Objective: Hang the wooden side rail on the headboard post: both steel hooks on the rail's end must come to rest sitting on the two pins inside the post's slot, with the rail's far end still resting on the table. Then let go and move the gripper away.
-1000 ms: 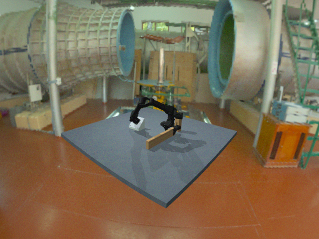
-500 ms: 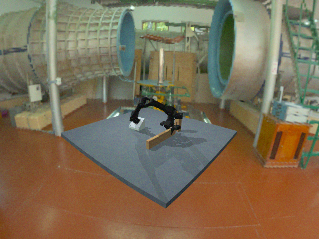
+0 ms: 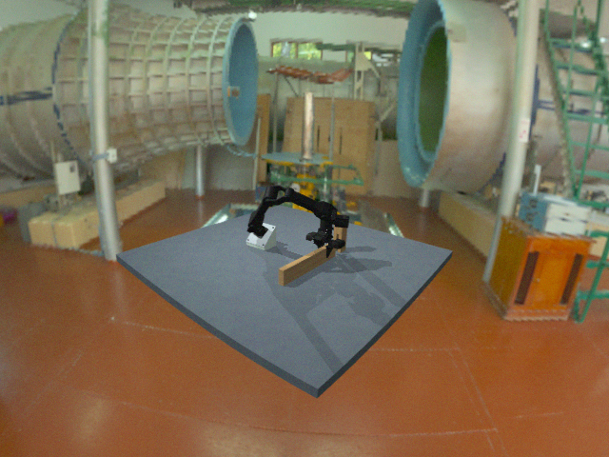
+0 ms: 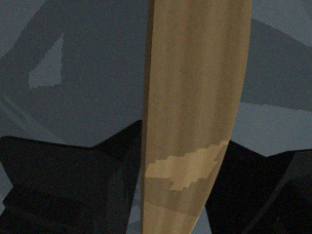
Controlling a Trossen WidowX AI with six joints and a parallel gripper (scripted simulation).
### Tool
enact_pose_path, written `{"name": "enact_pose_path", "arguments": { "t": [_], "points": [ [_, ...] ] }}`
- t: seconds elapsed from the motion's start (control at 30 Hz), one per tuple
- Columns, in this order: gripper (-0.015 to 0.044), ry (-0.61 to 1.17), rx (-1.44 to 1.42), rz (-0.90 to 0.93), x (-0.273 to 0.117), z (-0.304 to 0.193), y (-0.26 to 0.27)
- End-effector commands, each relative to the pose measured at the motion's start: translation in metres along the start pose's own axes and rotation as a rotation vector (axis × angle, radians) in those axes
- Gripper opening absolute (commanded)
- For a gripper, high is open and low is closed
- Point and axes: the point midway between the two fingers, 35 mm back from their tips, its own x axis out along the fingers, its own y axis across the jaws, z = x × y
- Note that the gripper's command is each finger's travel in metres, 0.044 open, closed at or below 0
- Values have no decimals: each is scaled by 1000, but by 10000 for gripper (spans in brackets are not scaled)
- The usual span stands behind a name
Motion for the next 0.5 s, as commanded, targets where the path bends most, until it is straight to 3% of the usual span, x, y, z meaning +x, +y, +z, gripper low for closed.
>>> {"name": "enact_pose_path", "arguments": {
  "t": [0.0, 0.47],
  "points": [
    [0, -2, -4, -2, 0, 0, -3],
    [0, -2, -4, -2, 0, 0, -9]
  ]
}}
